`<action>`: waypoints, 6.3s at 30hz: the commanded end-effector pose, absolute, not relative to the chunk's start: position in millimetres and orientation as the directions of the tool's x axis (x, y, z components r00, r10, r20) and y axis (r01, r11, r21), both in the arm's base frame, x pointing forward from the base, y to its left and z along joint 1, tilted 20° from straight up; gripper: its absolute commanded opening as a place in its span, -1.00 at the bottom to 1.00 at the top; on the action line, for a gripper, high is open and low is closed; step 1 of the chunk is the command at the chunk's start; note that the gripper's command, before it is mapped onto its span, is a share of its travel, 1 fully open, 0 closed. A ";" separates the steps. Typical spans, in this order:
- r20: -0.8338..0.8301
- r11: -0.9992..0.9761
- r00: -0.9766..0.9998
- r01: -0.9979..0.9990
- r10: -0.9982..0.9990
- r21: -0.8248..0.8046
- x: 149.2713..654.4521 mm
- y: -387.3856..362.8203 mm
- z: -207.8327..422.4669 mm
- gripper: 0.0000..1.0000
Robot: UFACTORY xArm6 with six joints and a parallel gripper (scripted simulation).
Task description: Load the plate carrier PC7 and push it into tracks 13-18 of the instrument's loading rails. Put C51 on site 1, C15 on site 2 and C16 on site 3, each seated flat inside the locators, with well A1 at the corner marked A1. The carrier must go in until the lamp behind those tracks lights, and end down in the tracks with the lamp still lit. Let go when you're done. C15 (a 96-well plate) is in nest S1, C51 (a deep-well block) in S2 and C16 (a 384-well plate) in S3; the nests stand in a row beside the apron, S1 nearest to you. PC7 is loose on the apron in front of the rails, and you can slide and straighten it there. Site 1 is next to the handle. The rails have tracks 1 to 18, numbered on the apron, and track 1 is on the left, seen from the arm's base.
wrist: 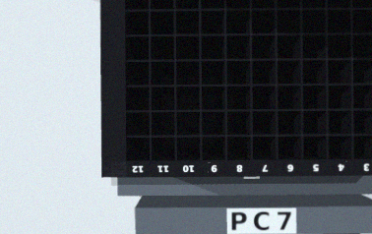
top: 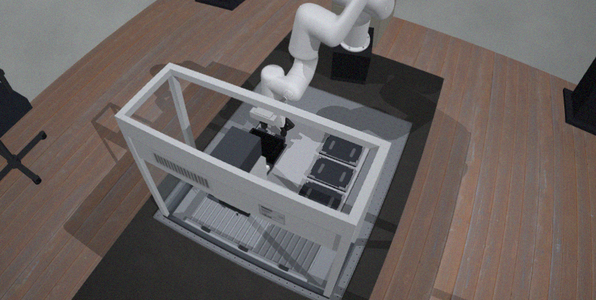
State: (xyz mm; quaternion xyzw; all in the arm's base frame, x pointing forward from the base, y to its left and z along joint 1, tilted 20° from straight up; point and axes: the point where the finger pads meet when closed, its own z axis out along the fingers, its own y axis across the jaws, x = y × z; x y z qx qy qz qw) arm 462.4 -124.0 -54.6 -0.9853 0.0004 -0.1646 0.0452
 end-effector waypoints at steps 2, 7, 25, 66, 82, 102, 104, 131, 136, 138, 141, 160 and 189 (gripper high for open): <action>0.326 -0.996 0.945 0.014 -0.016 -0.088 466.9 -124.6 -52.1 0.63; 0.326 -0.996 0.945 0.014 -0.016 -0.088 471.7 -124.7 -50.5 0.63; 0.326 -0.996 0.945 0.014 -0.016 -0.088 486.8 -125.0 -45.3 0.63; 0.327 -0.996 0.945 0.014 -0.016 -0.088 522.0 -125.6 -33.0 0.63; 0.327 -0.996 0.945 0.014 -0.016 -0.088 535.3 -125.8 -28.4 0.63; 0.327 -0.996 0.945 0.014 -0.016 -0.088 547.7 -126.0 -24.0 0.63; 0.327 -0.996 0.945 0.014 -0.016 -0.088 547.7 -126.0 -24.0 0.63; 0.327 -0.996 0.945 0.014 -0.016 -0.088 555.7 -126.2 -21.3 0.63; 0.327 -0.996 0.945 0.014 -0.016 -0.088 557.2 -126.2 -20.7 0.63; 0.327 -0.996 0.945 0.014 -0.016 -0.088 557.2 -126.2 -20.7 0.63; 0.327 -0.996 0.945 0.014 -0.016 -0.088 558.2 -126.2 -20.4 0.63; 0.327 -0.996 0.945 0.014 -0.016 -0.088 558.1 -126.2 -20.5 0.63; 0.327 -0.996 0.945 0.014 -0.016 -0.088 552.5 -126.1 -22.4 0.63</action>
